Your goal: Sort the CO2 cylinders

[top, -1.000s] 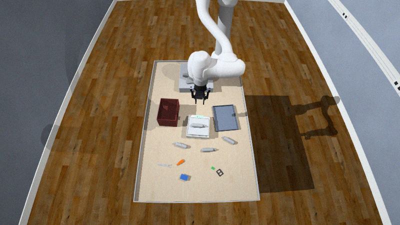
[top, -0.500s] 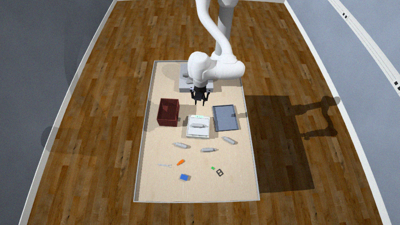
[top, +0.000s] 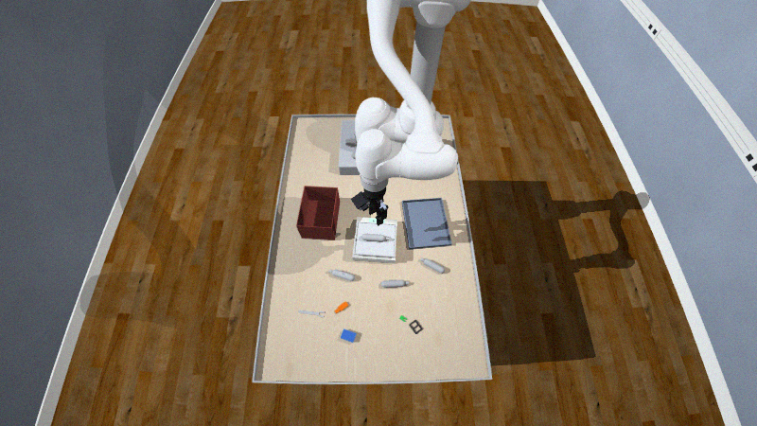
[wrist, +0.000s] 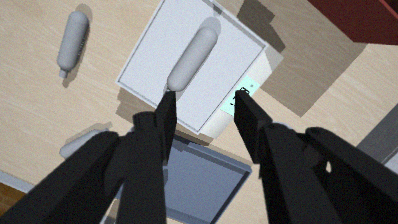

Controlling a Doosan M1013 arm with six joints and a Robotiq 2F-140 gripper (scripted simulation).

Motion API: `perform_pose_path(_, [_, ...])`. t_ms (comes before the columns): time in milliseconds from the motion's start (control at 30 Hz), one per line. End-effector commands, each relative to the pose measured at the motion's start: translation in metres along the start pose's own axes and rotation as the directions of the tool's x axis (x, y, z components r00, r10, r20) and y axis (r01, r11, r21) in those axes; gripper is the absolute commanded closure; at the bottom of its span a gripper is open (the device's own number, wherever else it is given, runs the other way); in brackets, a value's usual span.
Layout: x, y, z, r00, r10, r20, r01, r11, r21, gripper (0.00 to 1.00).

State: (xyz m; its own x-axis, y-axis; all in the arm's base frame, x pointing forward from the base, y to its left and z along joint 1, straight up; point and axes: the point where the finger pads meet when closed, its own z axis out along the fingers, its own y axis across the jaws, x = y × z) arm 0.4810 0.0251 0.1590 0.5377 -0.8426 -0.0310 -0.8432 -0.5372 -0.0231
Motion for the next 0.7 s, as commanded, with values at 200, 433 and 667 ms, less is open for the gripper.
perform_pose_path(200, [0.017, -0.021, 0.023, 0.835, 0.550, -0.032, -0.550, 0.835, -0.003, 0.61])
perform_pose_path(433, [0.017, -0.021, 0.024, 0.811, 0.584, -0.038, -0.585, 0.811, -0.003, 0.61])
perform_pose_path(667, [0.017, -0.021, 0.038, 0.810, 0.585, -0.038, -0.585, 0.811, -0.003, 0.61])
